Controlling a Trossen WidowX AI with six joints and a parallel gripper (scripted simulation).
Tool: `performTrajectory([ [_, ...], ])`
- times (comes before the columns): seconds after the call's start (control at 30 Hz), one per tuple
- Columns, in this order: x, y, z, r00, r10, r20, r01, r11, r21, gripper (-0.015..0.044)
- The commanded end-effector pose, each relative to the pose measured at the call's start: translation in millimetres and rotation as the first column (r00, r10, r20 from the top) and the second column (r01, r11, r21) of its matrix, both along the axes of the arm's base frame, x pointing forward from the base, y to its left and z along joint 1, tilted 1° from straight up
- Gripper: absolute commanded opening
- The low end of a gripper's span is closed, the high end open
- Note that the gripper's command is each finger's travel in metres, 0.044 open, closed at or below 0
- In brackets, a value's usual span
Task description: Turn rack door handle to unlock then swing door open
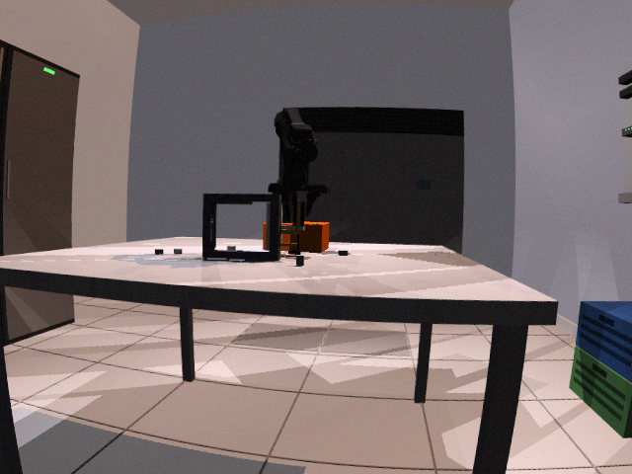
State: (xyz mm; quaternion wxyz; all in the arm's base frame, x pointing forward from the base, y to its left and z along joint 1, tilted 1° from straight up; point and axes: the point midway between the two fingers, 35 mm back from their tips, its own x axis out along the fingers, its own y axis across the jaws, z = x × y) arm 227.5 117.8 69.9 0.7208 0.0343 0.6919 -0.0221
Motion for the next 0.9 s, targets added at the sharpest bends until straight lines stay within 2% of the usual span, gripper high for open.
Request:
performTrajectory([
  [0.0,0.6,-0.1,3.7,1.0,-0.004,0.002,0.004,1.0,-0.002,0.0285],
  [0.87,0.3,0.5,43.2,1.0,-0.004,0.002,0.004,1.0,-0.002,0.0285],
])
